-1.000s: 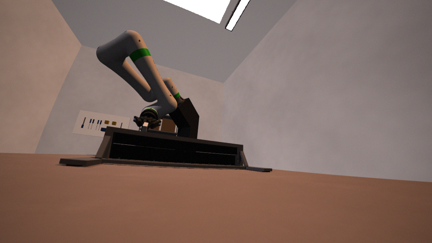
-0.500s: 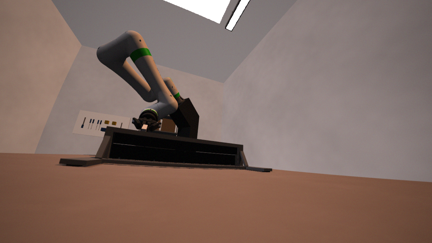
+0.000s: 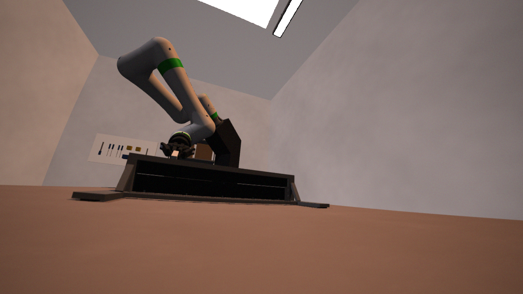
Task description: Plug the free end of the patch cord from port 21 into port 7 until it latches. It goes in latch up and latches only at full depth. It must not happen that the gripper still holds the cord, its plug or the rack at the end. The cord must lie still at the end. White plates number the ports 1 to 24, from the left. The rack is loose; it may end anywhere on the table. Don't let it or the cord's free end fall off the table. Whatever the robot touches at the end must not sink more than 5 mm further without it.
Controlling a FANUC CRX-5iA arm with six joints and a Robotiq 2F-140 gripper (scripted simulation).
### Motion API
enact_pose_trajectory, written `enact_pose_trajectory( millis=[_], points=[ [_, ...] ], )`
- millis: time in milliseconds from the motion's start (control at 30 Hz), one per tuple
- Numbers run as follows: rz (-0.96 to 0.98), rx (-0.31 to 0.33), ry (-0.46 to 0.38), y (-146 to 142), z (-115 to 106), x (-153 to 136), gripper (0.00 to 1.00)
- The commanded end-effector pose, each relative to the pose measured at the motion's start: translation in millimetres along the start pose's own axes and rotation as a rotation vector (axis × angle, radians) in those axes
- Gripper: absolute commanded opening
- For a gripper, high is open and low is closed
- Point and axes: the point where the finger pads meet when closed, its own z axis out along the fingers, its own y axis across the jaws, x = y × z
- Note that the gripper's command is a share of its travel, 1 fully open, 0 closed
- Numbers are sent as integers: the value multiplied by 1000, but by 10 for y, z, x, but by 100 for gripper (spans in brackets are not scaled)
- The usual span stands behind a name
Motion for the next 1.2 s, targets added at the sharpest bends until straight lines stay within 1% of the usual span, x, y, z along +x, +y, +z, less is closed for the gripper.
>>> enact_pose_trajectory(
  millis=[0,867,1000,1067,1167],
  points=[
    [0,0,0,-1,0,1,0],
    [0,0,0,-1,-11,1,0],
    [0,0,0,-1,-115,1,0],
    [0,0,0,-1,-217,1,0],
    [0,0,0,-1,-426,1,0]
  ],
)
